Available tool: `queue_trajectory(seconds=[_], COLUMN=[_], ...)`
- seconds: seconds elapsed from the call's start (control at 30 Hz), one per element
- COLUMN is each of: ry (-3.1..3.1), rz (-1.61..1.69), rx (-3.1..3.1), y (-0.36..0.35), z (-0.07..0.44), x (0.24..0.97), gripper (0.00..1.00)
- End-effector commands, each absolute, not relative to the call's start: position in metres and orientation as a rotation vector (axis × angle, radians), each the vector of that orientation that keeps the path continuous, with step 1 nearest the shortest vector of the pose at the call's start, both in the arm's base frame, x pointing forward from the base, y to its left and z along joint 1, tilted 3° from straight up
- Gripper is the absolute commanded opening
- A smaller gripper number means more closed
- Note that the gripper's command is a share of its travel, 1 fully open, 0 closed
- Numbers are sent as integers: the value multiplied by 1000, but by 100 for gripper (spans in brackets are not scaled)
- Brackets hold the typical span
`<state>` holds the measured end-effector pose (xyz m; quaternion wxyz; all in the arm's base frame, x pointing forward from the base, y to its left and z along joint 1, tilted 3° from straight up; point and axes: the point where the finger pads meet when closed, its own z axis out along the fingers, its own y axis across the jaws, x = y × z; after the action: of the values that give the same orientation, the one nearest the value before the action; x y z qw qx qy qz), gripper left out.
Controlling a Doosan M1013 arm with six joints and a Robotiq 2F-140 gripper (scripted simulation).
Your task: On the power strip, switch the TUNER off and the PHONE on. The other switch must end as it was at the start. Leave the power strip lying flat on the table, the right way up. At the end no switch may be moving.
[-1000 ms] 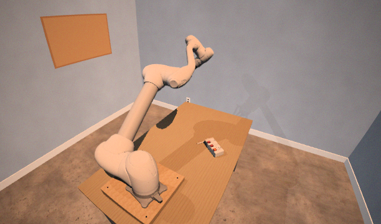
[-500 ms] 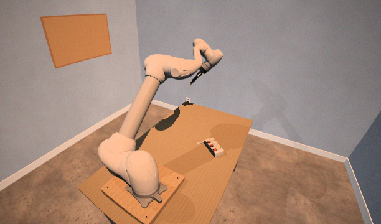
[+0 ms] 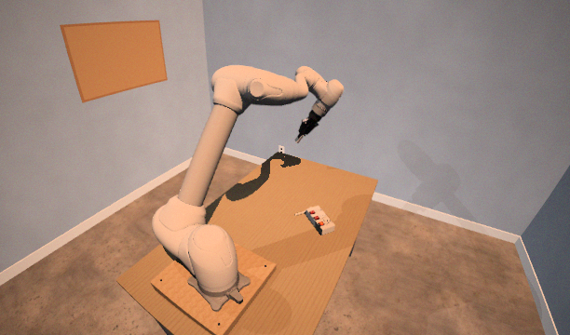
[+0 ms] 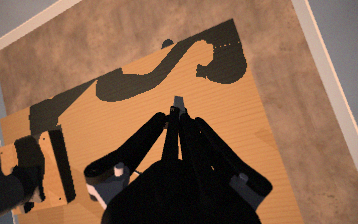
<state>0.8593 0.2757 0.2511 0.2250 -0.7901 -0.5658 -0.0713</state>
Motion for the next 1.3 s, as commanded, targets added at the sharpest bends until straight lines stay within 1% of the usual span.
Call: queue_trajectory(seconds=[0.0,0.03,0.07,0.1,0.17,0.2,0.27,0.3,0.37,0.4,0.47,0.5,0.57,0.6,0.63,0.67,0.73,0.77,0.8,0.83,0.9,0.93,0.97,1.0,1.03,1.07,1.13,1.2,1.27], ry=[-1419,-1275,-1275,-1144,-1125,-974,-972,-816,-816,-659,-659,-504,-504,-352,-352,-204,-204,-63,-63,70,70,195,195,310,310,415,415,591,662], rz=[-163,-118,-118,-80,-76,-37,-36,0,0,33,33,62,62,88,88,109,109,128,128,143,143,155,155,165,165,172,172,182,185], rx=[-2319,-2428,-2428,-2516,-2529,-2618,-2620,-2701,-2701,-2771,-2771,-2831,-2831,-2880,-2880,-2921,-2921,-2952,-2952,-2975,-2975,-2992,-2992,-3002,-3002,-3008,-3008,-3010,-3008], y=[248,221,221,195,194,169,169,144,144,121,121,99,99,79,79,63,61,45,45,30,30,17,17,6,6,-4,-4,-19,-24], z=[244,236,236,228,228,219,219,211,211,202,202,194,194,186,186,178,178,170,170,162,162,155,155,149,149,142,142,132,128], x=[847,829,829,810,810,789,789,767,767,744,744,721,721,697,697,675,673,650,650,627,627,605,605,585,585,566,566,534,521], gripper=[0,0,0,0,0,0,0,0,0,0,0,0,0,0,0,0,0,0,0,0,0,0,0,0,0,0,0,0,0])
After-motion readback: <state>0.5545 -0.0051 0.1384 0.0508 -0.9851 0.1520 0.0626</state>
